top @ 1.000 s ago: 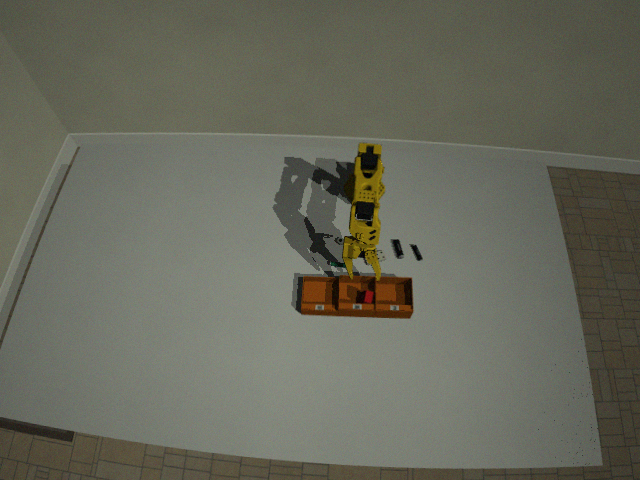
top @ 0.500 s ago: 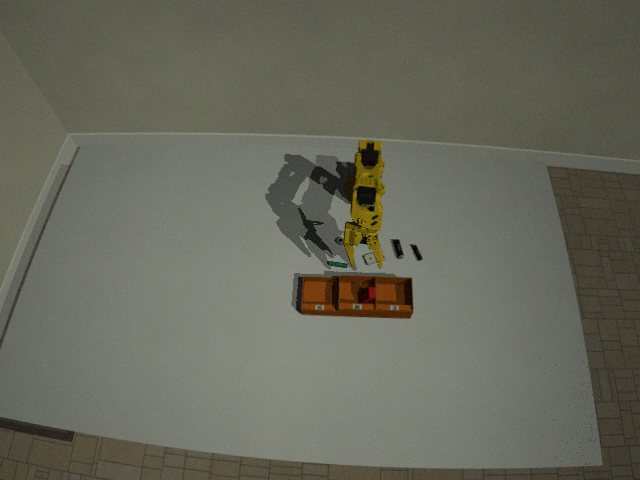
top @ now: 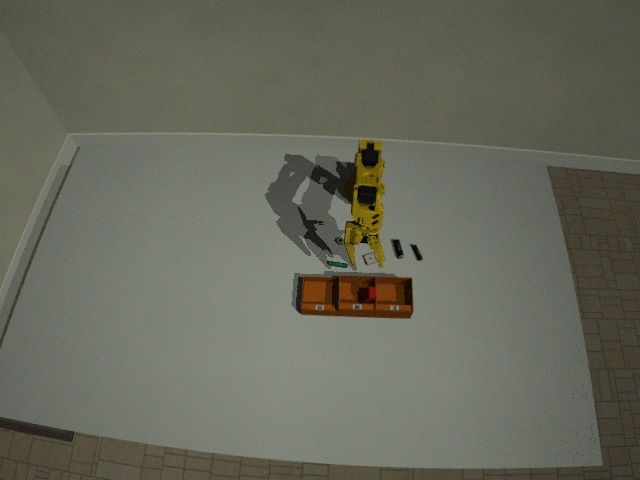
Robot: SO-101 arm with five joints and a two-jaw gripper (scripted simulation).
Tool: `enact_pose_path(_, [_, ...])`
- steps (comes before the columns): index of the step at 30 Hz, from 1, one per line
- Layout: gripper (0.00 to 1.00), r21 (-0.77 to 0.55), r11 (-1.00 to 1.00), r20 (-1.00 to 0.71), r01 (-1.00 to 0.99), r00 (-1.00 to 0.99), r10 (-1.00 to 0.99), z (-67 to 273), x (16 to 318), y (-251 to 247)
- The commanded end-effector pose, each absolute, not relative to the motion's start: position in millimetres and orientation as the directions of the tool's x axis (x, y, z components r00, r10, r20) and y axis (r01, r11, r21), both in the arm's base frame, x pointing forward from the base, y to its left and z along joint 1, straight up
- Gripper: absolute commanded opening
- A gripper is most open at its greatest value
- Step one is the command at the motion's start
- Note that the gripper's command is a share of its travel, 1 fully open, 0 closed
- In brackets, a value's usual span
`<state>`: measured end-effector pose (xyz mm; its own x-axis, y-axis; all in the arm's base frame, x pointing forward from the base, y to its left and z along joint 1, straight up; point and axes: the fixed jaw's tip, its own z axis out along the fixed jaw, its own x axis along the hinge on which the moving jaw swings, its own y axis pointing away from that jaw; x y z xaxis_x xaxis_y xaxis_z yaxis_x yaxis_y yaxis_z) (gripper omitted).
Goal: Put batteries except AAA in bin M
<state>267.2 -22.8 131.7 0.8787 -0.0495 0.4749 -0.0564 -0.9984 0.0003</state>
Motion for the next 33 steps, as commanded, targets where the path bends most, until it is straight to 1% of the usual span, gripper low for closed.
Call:
enact_pose_path(1, [0.34, -0.021, -0.997, 0.537, -0.07, 0.841, -0.07, 149.5, 268.5, -18.3])
enact_pose_path(9, [0.33, -0.069, -0.989, 0.521, -0.132, 0.841, -0.149, 146.2, 266.7, -13.7])
enact_pose_path(18, [0.33, -0.178, -0.939, 0.461, -0.294, 0.818, -0.343, 138.2, 261.5, -2.1])
enact_pose_path(24, [0.32, -0.259, -0.859, 0.386, -0.442, 0.768, -0.512, 130.9, 256.0, 8.7])
enact_pose_path(26, [0.32, -0.259, -0.859, 0.386, -0.442, 0.768, -0.512, 130.9, 256.0, 8.7])
enact_pose_path(33, [0.31, -0.333, -0.695, 0.26, -0.638, 0.646, -0.717, 121.2, 247.2, 23.9])
